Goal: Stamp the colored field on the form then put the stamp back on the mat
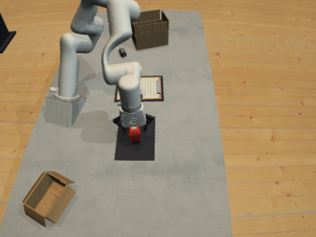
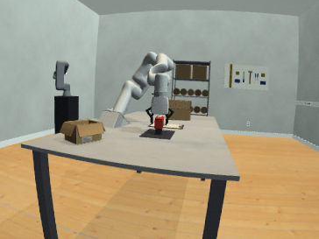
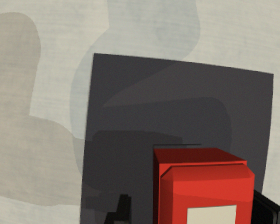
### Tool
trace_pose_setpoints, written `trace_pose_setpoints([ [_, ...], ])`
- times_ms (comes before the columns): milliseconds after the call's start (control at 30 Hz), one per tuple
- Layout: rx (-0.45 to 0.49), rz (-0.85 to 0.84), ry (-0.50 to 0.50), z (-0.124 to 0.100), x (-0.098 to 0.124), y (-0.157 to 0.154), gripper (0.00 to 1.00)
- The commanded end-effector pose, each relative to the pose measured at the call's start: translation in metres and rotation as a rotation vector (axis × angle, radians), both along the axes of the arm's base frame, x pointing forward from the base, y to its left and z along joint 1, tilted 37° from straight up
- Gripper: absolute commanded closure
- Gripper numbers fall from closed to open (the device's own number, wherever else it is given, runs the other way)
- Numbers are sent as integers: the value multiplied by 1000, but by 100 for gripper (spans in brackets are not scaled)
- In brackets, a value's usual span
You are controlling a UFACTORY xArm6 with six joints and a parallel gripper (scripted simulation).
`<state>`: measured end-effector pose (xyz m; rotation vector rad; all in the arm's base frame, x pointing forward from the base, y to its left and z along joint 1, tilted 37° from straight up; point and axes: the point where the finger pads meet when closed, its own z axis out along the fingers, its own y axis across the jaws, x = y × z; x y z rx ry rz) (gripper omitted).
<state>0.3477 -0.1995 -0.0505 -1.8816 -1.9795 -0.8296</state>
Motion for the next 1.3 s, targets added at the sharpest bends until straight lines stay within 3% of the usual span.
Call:
trace_pose_setpoints([
  [0,-3,-1,-2,1,1,-2,11],
  [900,-3,-1,-2,1,1,-2,11],
  [967,-3,-1,-2,10,-1,-8,11],
  [1133,-3,-1,-2,64,-14,-47,11],
  [1267,-3,-1,-2,72,-16,-54,11],
])
